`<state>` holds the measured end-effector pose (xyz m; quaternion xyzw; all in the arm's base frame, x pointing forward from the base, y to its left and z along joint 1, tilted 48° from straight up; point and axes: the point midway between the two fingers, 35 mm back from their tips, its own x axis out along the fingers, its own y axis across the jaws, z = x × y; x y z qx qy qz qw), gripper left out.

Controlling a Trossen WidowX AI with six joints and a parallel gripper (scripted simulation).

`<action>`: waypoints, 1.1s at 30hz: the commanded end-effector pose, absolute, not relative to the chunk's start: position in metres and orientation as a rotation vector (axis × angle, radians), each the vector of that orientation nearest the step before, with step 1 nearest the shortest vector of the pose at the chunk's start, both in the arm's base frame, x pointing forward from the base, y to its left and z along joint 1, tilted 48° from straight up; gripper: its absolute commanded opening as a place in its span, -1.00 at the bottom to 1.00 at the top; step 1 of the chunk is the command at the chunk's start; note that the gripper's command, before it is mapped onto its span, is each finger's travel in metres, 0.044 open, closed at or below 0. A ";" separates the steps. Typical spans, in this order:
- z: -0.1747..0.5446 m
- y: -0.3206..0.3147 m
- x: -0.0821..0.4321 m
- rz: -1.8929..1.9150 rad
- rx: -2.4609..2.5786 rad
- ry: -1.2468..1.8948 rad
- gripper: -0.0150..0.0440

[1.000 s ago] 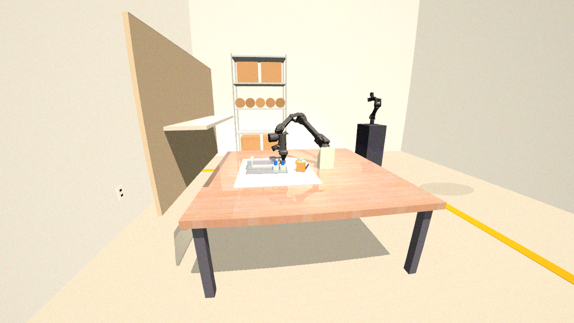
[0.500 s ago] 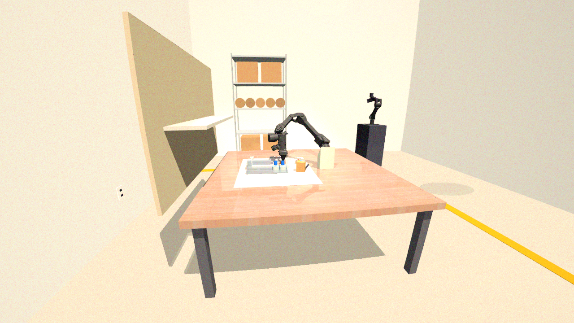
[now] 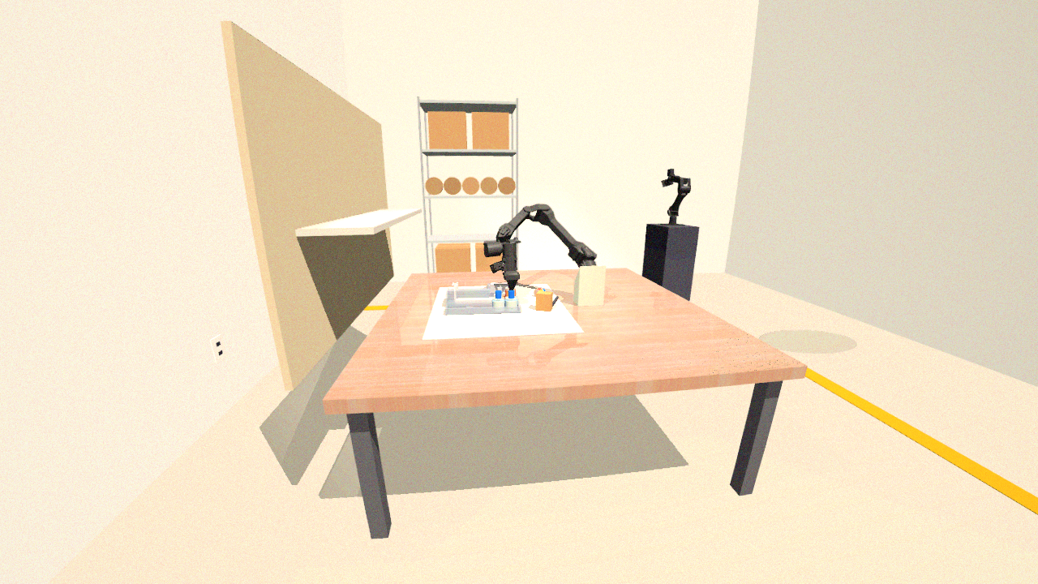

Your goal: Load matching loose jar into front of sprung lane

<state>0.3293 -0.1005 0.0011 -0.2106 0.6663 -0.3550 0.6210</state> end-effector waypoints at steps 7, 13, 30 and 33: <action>0.003 -0.103 0.337 -0.822 -0.481 1.502 -0.49; 0.002 -0.104 0.337 -0.822 -0.481 1.502 -0.49; -0.002 -0.108 0.336 -0.822 -0.481 1.502 -0.49; -0.002 -0.108 0.336 -0.822 -0.481 1.502 -0.49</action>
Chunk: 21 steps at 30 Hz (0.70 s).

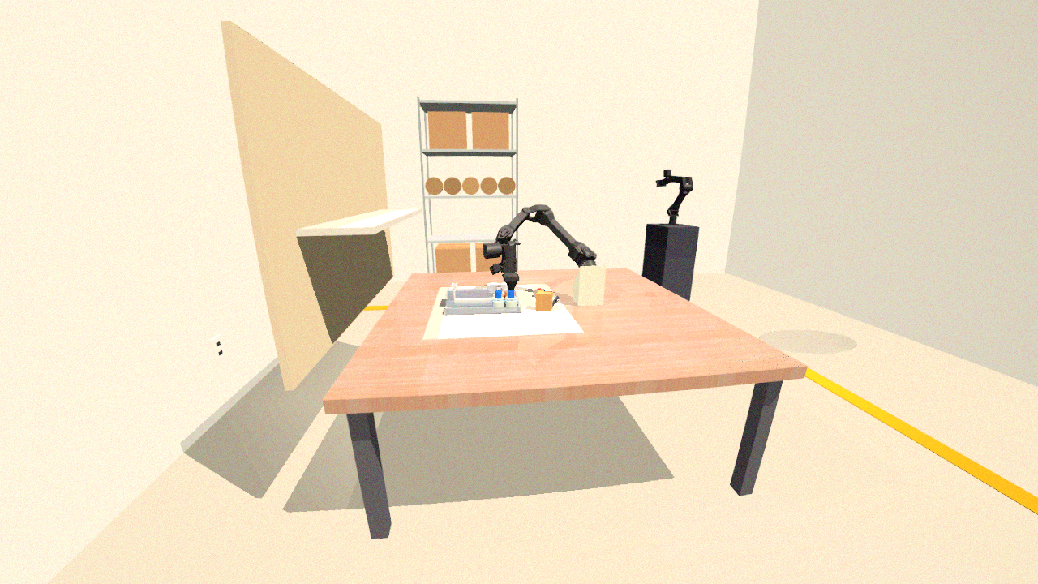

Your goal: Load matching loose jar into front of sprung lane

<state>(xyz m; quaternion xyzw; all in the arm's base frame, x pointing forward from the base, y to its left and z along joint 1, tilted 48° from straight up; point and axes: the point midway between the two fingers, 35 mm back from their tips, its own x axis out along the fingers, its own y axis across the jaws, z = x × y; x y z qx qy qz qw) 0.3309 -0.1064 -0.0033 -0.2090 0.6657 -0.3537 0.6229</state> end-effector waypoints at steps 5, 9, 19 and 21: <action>-0.003 -0.109 0.336 -0.822 -0.482 1.502 -0.49; -0.004 -0.110 0.336 -0.822 -0.482 1.502 -0.49; -0.006 -0.112 0.335 -0.822 -0.482 1.502 -0.49; -0.006 -0.113 0.335 -0.822 -0.482 1.502 -0.49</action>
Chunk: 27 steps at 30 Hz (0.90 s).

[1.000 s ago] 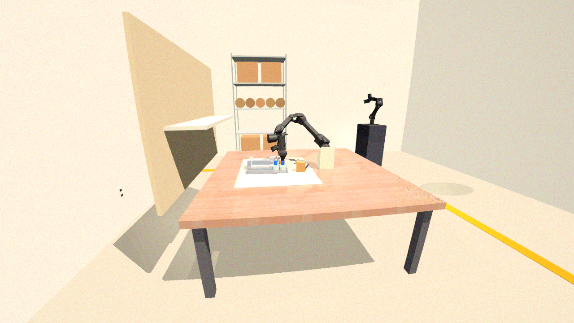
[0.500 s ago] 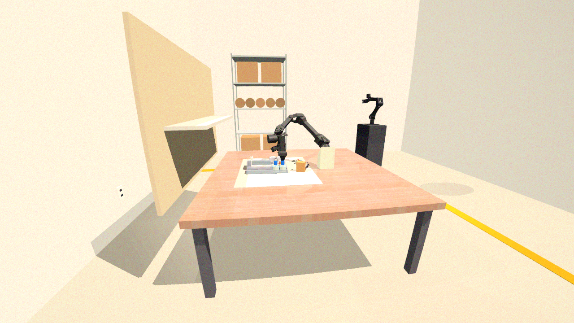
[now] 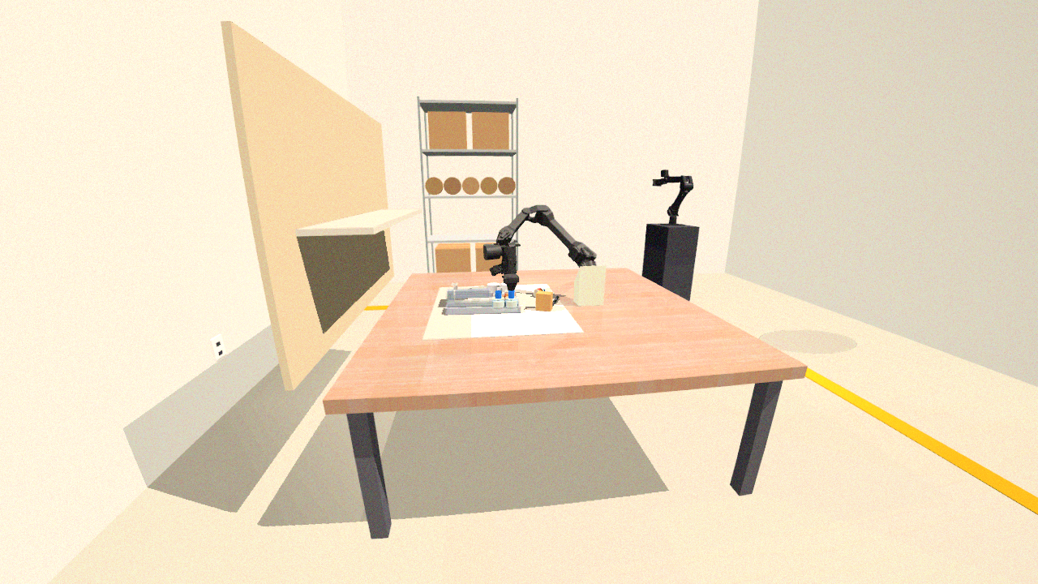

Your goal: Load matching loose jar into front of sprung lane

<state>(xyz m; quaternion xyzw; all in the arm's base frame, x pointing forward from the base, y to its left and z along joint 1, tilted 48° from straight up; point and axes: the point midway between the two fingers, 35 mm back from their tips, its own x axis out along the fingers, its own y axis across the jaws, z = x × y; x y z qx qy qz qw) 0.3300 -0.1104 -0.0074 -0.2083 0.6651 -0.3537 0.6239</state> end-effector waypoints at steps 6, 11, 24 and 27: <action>-0.007 -0.114 0.334 -0.822 -0.482 1.502 -0.49; -0.008 -0.115 0.334 -0.822 -0.482 1.502 -0.49; -0.011 -0.117 0.333 -0.822 -0.482 1.502 -0.49; -0.011 -0.118 0.332 -0.822 -0.482 1.502 -0.49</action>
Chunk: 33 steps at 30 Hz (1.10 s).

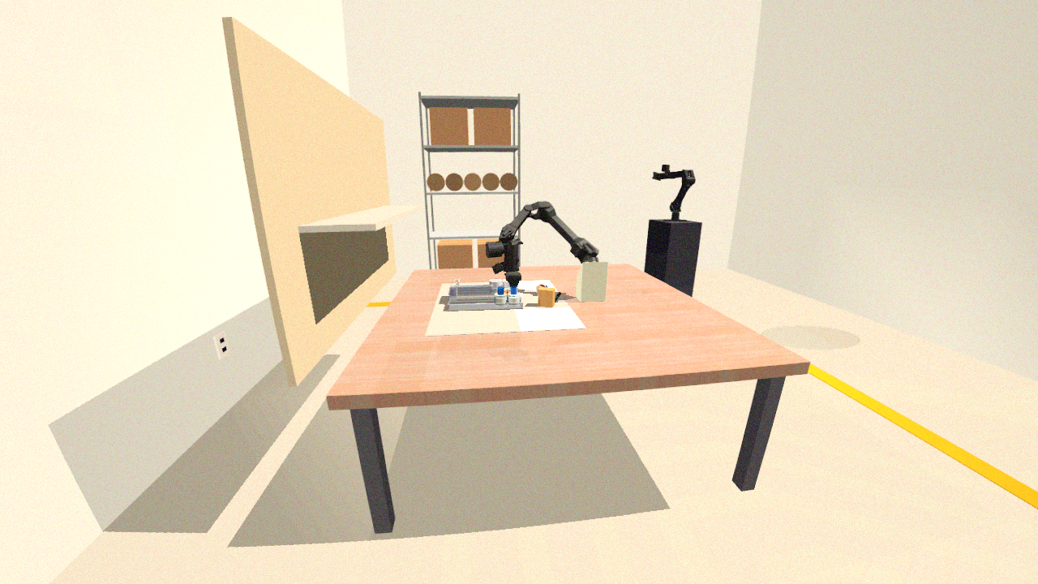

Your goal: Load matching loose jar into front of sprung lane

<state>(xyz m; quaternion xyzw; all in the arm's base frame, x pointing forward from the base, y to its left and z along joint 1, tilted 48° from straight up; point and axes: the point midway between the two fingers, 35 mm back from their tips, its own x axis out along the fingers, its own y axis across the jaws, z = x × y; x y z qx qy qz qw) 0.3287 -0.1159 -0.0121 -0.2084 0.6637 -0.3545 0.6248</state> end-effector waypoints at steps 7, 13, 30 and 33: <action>-0.013 -0.119 0.332 -0.822 -0.482 1.502 -0.49; -0.013 -0.120 0.331 -0.823 -0.482 1.502 -0.49; -0.014 -0.120 0.328 -0.822 -0.483 1.502 -0.49; -0.014 -0.119 0.327 -0.822 -0.483 1.502 -0.49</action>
